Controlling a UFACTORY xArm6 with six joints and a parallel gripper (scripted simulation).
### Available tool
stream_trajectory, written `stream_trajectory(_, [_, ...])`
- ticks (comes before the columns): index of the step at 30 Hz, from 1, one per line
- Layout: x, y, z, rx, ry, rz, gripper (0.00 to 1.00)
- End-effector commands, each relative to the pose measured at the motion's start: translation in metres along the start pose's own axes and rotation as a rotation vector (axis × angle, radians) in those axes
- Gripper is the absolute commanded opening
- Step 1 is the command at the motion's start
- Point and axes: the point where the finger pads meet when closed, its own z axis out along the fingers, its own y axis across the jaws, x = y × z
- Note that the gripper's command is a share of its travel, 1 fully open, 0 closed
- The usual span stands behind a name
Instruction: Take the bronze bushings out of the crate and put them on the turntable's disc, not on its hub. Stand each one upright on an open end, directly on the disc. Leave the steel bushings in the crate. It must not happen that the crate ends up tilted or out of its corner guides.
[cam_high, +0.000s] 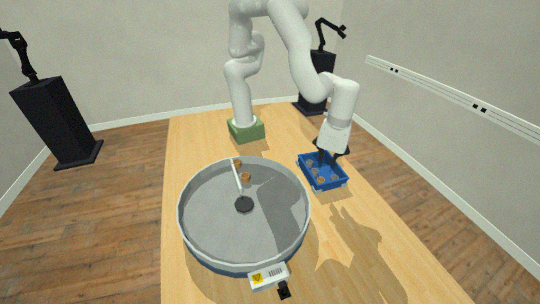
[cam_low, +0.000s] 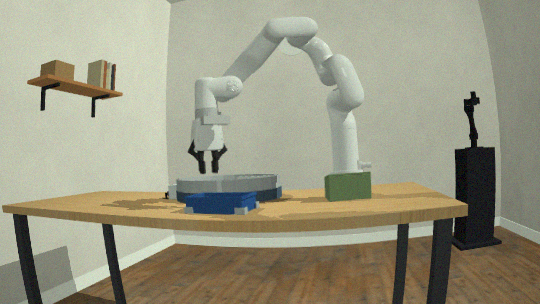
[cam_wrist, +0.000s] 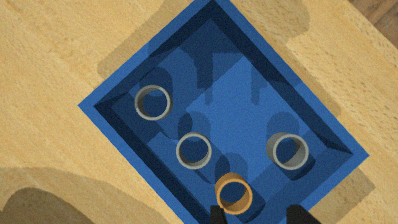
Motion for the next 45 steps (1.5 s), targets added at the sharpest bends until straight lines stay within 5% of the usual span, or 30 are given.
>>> stream_trajectory(1, [0.0,0.002,-0.002,-0.004,-0.001,0.0,0.41])
stream_trajectory(23, [-0.001,0.002,0.001,-0.004,-0.001,0.0,0.41])
stream_trajectory(38, [-0.002,0.002,0.052,-0.004,-0.001,0.0,0.41])
stream_trajectory(45, [-0.002,0.002,0.059,-0.004,-0.001,0.0,0.41])
